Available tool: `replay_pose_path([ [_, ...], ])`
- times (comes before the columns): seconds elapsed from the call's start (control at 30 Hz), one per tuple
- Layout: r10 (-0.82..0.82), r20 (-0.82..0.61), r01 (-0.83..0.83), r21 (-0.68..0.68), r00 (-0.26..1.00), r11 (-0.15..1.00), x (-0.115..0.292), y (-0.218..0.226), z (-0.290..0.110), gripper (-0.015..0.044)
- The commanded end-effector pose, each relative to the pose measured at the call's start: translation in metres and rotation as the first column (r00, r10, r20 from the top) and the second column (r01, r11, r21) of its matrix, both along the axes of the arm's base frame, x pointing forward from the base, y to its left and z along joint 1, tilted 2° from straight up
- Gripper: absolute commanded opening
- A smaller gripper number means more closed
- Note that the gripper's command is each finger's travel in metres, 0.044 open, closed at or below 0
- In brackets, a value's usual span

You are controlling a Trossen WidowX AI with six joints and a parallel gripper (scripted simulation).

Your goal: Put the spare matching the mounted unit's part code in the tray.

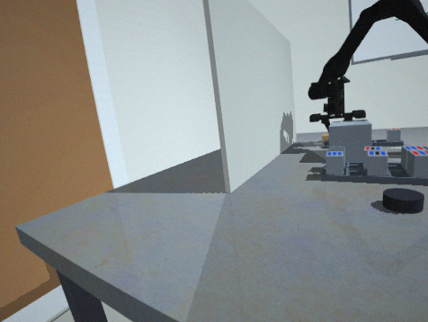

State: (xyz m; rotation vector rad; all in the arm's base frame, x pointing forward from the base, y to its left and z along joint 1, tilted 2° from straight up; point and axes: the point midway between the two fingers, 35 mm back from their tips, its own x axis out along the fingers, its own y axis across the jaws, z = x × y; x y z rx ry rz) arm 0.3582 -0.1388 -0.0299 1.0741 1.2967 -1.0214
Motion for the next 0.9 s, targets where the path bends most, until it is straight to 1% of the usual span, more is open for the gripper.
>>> replay_pose_path([
  [0.0,0.0,0.0,0.0,0.0,1.0,1.0,0.0,0.0,0.0,0.0131],
  [0.4,0.0,0.0,0.0,0.0,1.0,1.0,0.0,0.0,0.003,0.044],
  [0.47,-0.001,-0.001,0.001,0.001,1.0,1.0,0.002,-0.002,0.026,0.044],
  [0.57,-0.003,-0.003,0.003,0.003,1.0,1.0,0.0,-0.002,0.081,0.044],
  [0.63,-0.004,-0.004,0.004,0.004,1.0,1.0,-0.003,-0.002,0.105,0.044],
  [0.87,-0.004,-0.004,0.005,0.005,1.0,1.0,-0.004,-0.002,0.108,0.044],
])
